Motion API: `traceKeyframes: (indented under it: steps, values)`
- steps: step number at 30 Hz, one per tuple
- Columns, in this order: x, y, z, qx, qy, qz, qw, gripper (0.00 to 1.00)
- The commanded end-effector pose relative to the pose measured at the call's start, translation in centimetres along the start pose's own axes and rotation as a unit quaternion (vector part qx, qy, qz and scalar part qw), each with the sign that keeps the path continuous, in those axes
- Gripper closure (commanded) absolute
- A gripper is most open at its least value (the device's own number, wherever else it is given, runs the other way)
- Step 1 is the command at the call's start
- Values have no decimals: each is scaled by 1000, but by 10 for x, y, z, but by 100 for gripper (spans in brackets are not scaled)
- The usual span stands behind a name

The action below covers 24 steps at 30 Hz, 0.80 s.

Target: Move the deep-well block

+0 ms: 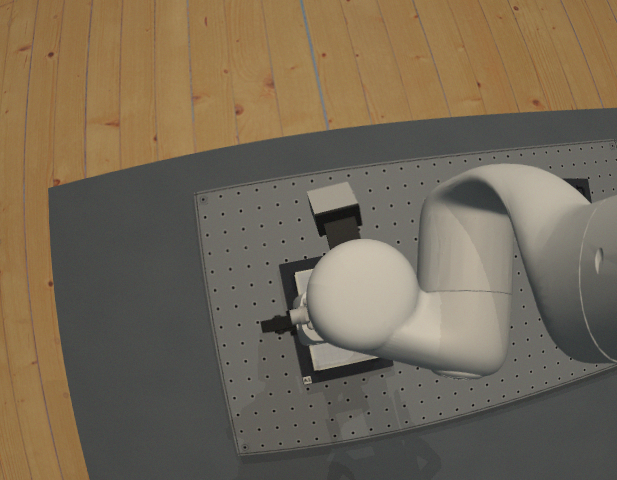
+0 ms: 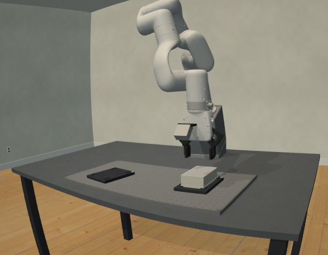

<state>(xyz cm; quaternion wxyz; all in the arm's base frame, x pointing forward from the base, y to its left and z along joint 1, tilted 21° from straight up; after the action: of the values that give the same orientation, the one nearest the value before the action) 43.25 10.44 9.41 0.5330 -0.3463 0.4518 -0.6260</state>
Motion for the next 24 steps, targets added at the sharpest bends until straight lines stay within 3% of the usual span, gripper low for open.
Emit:
traceKeyframes:
  steps: [1, 24]
  values:
    - [-1, 6, 1, 3, 0, 0, 1000, 0]
    - [-1, 41, 1, 3, 0, 0, 1000, 0]
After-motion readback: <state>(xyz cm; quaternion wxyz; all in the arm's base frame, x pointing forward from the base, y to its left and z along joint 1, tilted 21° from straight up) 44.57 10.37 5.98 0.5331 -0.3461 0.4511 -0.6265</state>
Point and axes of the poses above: the point where the finger pads meet when closed, its own y axis out along the fingers, its own x axis across the jaws, z = x × y, the point moved 4 cm from there along -y, back along the fingers, and after that the axes turned 3 degrees about y, right-handed, at the moved point
